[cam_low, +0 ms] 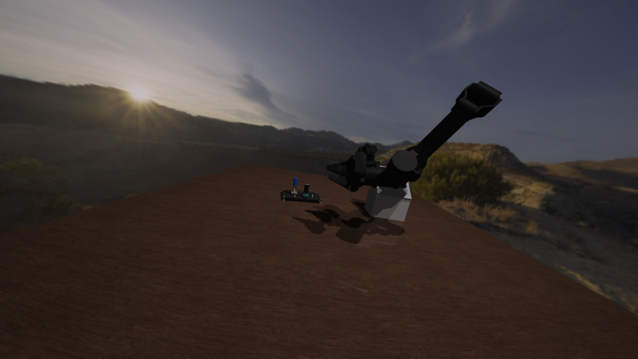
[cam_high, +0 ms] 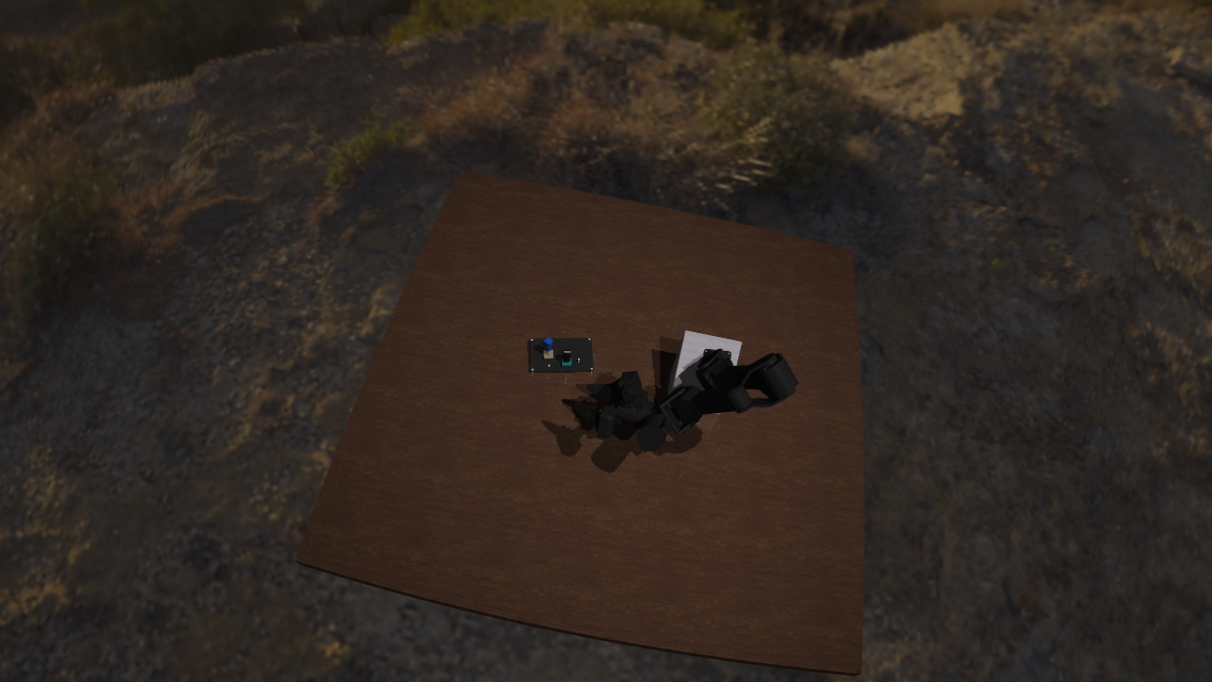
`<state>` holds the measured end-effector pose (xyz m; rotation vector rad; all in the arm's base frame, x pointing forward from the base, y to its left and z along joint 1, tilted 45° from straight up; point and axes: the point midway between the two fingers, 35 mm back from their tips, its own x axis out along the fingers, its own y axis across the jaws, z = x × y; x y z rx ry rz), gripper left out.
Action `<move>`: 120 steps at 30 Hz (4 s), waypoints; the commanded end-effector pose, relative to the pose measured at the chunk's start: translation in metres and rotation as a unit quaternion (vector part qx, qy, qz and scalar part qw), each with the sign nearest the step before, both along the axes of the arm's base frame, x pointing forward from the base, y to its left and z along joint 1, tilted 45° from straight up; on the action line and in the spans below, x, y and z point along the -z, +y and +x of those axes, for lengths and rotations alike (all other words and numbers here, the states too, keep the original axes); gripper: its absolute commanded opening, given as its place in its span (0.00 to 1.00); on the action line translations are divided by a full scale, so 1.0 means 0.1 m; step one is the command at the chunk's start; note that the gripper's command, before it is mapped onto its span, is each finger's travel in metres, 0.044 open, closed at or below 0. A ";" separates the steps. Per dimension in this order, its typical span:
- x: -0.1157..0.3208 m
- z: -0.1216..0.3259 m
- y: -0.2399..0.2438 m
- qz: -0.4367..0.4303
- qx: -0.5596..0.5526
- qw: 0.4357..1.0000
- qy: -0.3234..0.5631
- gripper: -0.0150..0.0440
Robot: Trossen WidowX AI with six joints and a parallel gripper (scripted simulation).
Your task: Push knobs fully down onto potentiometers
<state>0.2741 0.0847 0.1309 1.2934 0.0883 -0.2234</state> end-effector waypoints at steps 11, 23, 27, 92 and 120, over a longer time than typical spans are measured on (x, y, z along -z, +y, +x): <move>0.20 0.32 0.02 -0.116 -0.046 0.987 0.100 0.44; 0.55 0.62 -0.08 -0.223 -0.131 0.936 0.239 0.25; 0.70 0.68 -0.17 -0.239 -0.164 0.913 0.289 0.25; 1.52 0.88 -0.93 -0.014 -0.579 0.735 0.353 0.25; 1.58 0.88 -0.88 -0.014 -0.579 0.735 0.353 0.25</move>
